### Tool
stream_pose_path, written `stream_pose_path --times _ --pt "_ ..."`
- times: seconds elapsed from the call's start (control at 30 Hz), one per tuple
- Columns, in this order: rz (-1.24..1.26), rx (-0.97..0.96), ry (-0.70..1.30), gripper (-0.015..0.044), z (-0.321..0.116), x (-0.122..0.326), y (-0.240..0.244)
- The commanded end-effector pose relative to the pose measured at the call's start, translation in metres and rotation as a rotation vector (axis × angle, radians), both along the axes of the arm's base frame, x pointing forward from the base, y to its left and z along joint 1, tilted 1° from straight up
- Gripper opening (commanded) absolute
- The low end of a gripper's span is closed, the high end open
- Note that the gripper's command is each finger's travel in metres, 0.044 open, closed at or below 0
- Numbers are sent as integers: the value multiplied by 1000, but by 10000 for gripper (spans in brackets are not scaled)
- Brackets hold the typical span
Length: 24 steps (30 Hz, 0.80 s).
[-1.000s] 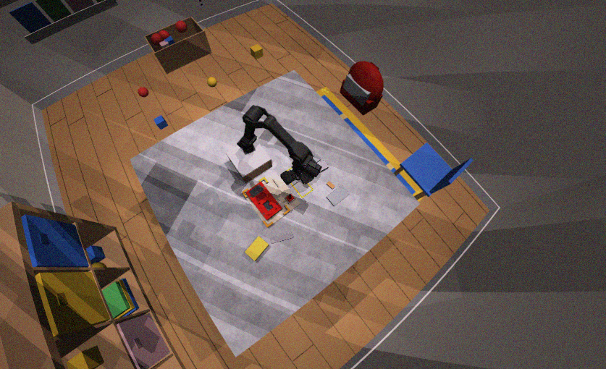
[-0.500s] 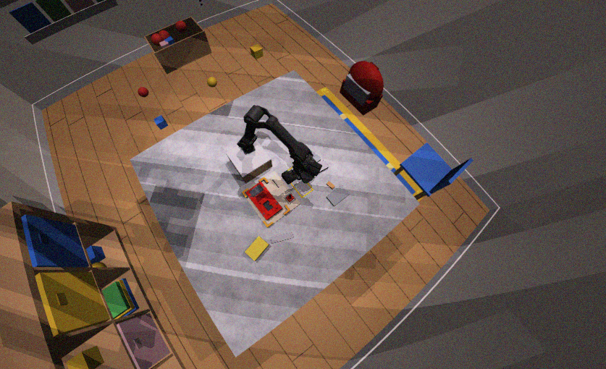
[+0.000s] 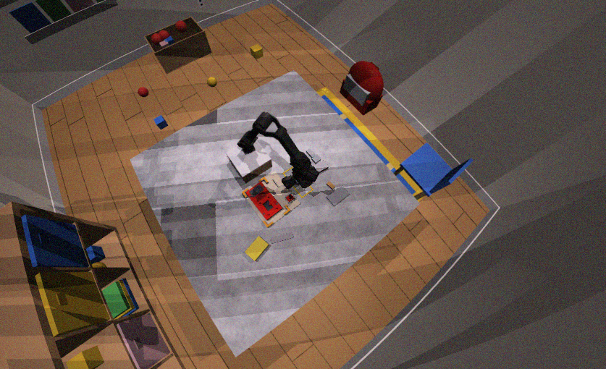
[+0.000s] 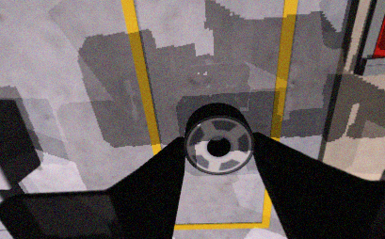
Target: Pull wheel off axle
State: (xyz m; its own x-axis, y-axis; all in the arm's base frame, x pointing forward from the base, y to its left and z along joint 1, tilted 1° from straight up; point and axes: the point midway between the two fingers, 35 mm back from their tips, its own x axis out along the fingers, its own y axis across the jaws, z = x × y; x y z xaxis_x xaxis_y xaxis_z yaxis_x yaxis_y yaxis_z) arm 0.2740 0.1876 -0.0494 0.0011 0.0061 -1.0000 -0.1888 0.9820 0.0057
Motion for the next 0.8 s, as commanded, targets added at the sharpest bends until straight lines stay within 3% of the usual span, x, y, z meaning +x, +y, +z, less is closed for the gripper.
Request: stream_pose_path --times 0.0,0.37,0.6,0.73,0.77 --pt "-5 7 -6 0 -4 1 1" --pt "0 0 0 289 1 0 0" --pt "-5 7 -6 300 57 0 0" --pt "-5 7 -7 300 59 0 0" --pt "-2 9 -13 326 53 1 0"
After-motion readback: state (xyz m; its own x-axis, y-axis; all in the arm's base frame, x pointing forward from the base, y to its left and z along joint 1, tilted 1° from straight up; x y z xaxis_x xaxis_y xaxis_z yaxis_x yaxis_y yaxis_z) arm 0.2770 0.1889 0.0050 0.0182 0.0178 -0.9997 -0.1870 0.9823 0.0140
